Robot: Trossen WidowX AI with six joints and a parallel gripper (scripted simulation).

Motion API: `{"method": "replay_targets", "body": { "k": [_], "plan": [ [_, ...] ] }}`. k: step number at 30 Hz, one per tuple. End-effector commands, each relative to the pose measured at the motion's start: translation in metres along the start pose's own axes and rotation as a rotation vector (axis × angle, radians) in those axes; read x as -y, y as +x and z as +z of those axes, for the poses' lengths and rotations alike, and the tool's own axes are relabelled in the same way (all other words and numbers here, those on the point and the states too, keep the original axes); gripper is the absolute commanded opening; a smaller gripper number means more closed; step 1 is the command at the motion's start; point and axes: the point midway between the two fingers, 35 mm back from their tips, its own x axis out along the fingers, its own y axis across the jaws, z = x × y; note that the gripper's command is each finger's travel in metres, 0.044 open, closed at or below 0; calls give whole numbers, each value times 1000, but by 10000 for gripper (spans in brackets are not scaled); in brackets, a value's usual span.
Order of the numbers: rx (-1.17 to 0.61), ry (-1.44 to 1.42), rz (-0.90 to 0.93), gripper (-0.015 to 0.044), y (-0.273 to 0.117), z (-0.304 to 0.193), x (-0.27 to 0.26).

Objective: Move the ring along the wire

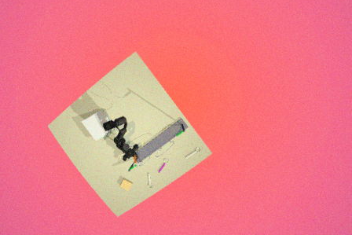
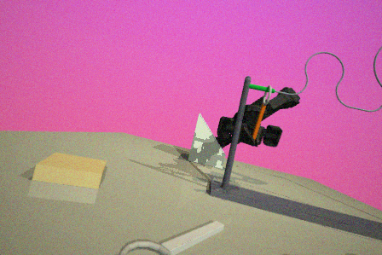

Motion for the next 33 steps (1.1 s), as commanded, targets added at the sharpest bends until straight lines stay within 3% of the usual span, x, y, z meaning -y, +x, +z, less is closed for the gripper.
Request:
{"method": "replay_targets", "body": {
  "k": [1, 13, 33],
  "plan": [
    [1, 4, -2, -150, 0, 0, 0],
    [0, 0, 0, 160, -2, 0, 0],
    [-1, 4, -4, 160, -50, 0, 1]
  ]
}}
